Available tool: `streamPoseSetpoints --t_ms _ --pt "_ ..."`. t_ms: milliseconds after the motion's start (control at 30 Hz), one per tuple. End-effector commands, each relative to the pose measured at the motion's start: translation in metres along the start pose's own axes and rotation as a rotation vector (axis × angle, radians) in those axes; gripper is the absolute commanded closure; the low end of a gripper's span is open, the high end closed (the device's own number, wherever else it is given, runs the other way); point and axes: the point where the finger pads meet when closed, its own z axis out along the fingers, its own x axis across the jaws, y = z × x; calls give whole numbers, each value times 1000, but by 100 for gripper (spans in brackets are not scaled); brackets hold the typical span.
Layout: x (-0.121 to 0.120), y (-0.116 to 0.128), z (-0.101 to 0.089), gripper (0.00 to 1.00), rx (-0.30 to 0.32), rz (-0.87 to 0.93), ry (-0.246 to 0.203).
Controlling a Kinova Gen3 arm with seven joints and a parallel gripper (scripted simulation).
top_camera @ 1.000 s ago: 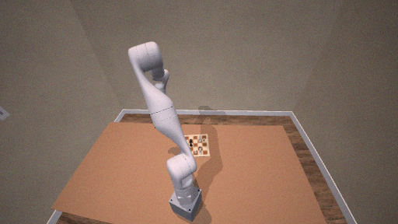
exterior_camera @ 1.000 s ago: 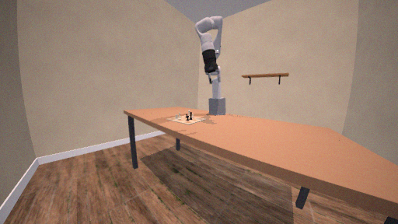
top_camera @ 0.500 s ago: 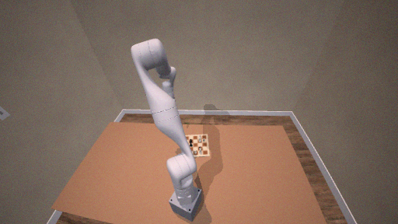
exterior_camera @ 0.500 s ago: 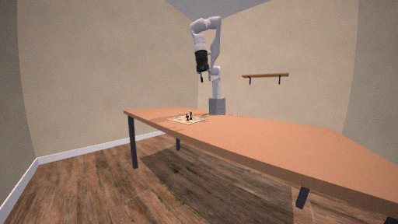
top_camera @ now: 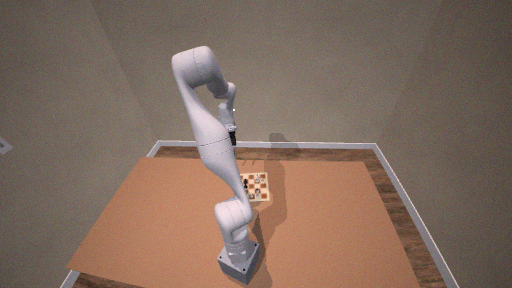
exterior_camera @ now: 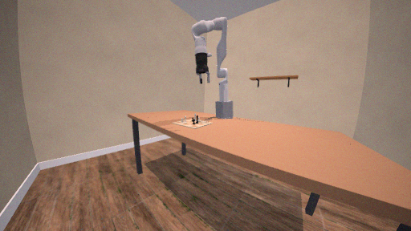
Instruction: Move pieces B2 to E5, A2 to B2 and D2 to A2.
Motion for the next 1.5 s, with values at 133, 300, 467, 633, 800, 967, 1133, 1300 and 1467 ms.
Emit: streamPoseSetpoints --t_ms 133,300,467,633,800,967,1133,1300,1467 --pt "-17 0 0 0 18 50 6" --pt "-17 0 0 0 18 50 6" --pt "-27 6 7 0 44 120 28" --pt "-27 6 7 0 44 120 28" --pt "-37 12 15 0 70 189 49" --pt "-37 12 15 0 70 189 49" --pt "-47 18 23 0 95 257 72" --pt "-47 18 23 0 95 257 72" --pt "-47 18 23 0 95 257 72"
